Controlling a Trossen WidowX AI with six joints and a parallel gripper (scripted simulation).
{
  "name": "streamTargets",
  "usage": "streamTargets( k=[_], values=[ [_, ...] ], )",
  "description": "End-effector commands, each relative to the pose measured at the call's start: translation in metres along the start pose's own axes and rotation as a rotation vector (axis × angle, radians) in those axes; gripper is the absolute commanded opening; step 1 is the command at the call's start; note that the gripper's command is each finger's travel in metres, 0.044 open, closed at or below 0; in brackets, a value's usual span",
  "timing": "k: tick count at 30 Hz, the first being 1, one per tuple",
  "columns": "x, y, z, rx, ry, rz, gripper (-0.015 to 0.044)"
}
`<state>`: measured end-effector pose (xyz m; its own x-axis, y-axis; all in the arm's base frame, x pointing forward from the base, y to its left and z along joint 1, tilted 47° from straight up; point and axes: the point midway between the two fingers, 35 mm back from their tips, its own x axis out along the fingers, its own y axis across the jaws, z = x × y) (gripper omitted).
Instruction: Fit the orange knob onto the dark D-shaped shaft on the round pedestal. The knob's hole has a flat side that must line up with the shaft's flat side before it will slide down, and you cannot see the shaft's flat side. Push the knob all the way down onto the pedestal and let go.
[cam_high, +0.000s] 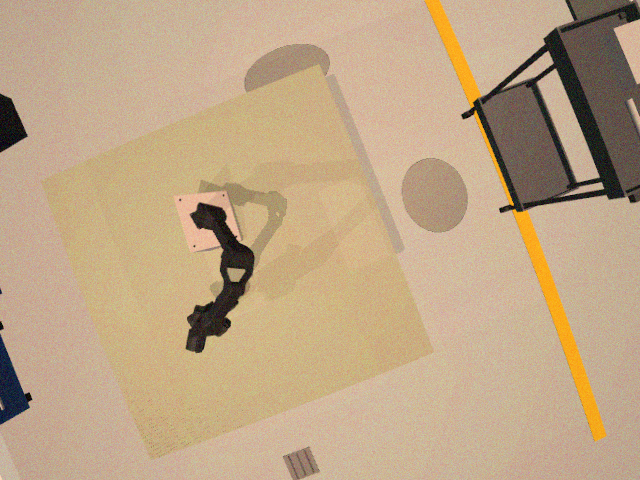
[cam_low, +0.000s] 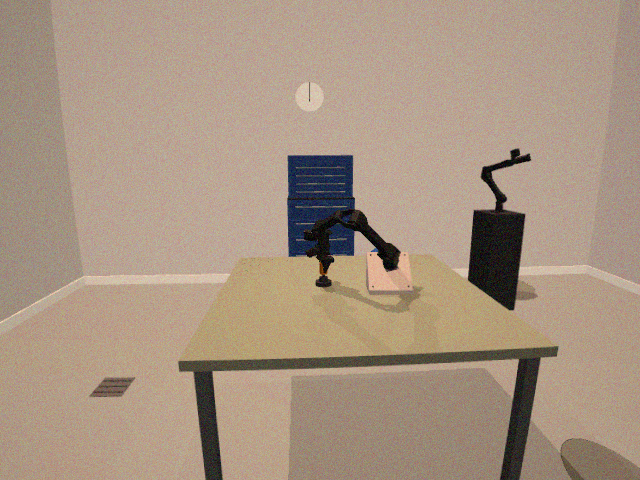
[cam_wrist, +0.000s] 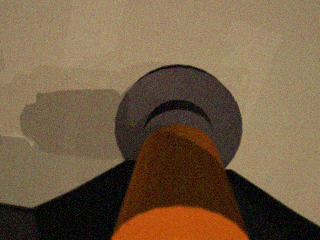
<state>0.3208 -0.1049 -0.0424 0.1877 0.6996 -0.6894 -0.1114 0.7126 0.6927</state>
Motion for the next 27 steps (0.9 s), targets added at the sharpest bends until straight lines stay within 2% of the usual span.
streamTargets(
  k=[1,7,13,27],
  values=[
    [-0.002,-0.0002,0.0015,-0.004,-0.005,0.001,0.0],
    [-0.0047,-0.0001,0.0027,-0.03,-0.005,0.001,0.0],
    [-0.0036,-0.0012,0.0021,-0.213,-0.005,0.001,0.0],
    [0.0,0.0001,0.0014,-0.213,-0.005,0.001,0.0]
  ],
)
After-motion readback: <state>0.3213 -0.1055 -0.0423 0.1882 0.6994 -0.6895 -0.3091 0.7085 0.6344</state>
